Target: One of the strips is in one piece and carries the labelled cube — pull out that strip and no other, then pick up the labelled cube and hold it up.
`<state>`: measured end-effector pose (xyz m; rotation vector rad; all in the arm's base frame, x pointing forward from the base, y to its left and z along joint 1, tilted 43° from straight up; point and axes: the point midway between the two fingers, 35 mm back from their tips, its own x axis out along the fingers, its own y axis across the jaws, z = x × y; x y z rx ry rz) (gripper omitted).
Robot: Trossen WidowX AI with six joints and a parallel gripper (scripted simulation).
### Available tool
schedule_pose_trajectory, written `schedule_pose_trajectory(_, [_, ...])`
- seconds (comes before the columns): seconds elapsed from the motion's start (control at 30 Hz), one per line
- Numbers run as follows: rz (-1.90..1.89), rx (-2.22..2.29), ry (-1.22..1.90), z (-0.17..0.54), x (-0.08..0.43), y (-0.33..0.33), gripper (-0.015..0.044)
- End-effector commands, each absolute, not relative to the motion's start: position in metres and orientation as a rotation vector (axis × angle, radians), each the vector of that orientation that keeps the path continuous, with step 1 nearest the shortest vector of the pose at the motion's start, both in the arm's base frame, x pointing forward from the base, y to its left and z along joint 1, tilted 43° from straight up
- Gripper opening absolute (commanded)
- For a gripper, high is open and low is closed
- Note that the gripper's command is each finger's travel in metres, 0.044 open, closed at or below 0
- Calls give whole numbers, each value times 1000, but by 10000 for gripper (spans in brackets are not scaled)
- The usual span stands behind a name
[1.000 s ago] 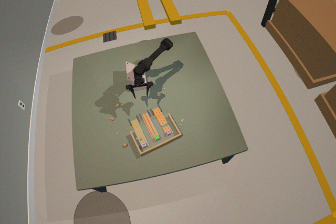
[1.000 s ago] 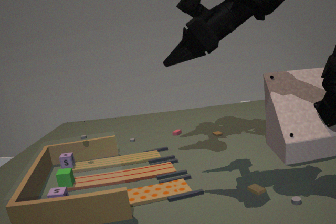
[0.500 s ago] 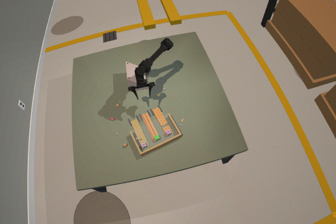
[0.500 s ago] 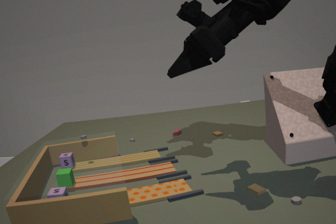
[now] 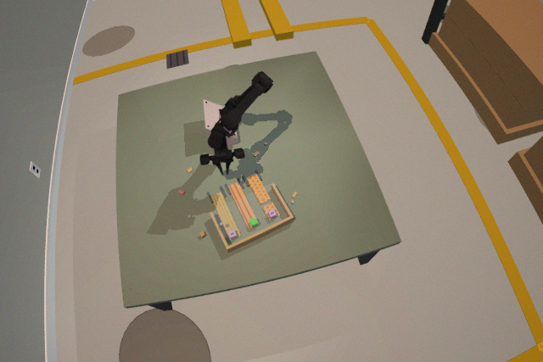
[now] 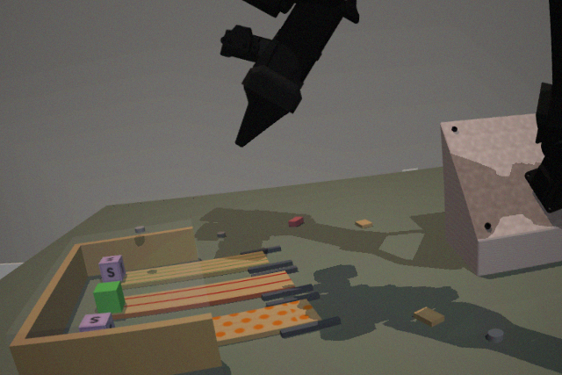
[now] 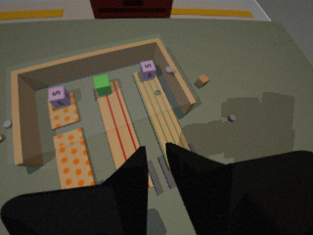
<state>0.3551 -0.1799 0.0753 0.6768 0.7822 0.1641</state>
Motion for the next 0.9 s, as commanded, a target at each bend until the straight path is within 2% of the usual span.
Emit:
schedule_pose_trajectory(0.0, [216, 637, 893, 55, 373, -186, 0])
schedule_pose_trajectory(0.53, [574, 497, 1295, -35, 405, -174, 0])
schedule_pose_trajectory(0.87, [593, 492, 1309, -43, 406, -169, 0])
